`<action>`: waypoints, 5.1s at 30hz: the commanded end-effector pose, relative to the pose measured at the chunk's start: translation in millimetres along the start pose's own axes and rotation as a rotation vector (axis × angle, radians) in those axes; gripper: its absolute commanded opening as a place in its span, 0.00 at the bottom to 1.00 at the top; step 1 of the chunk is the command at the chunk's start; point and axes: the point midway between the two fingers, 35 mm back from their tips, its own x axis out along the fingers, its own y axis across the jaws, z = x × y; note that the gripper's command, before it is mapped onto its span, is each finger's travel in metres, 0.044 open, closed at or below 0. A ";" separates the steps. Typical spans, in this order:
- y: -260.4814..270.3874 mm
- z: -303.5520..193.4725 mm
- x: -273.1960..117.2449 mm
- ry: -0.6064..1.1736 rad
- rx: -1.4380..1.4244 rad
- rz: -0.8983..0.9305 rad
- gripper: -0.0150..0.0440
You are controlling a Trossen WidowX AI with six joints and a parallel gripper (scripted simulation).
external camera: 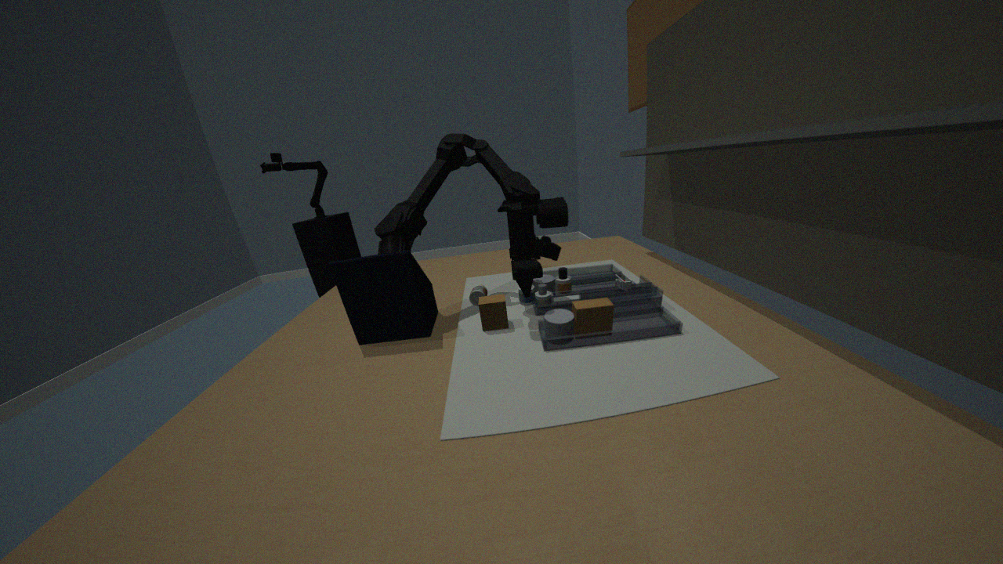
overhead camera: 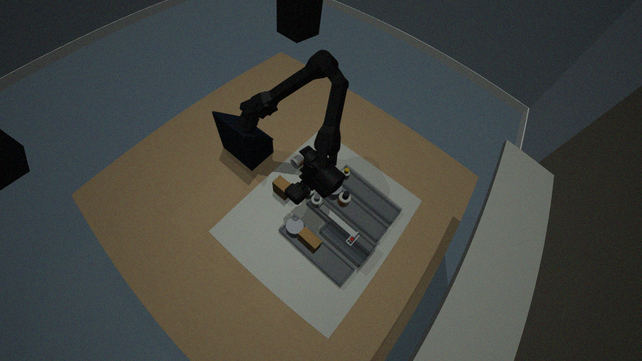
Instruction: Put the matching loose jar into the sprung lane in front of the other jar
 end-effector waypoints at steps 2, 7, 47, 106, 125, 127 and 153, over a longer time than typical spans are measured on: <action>1.3 3.5 -0.2 -0.003 0.003 0.006 0.25; 1.3 5.5 -0.2 -0.004 0.003 0.006 0.25; 2.3 20.9 -0.2 -0.004 0.002 0.006 0.25; 3.9 42.8 -4.5 -0.005 0.001 0.006 0.25; 4.4 48.8 -6.2 -0.005 0.001 0.005 0.25; 4.4 48.9 -5.9 -0.005 0.001 0.005 0.25; 4.5 49.0 -3.8 -0.005 0.001 0.006 0.25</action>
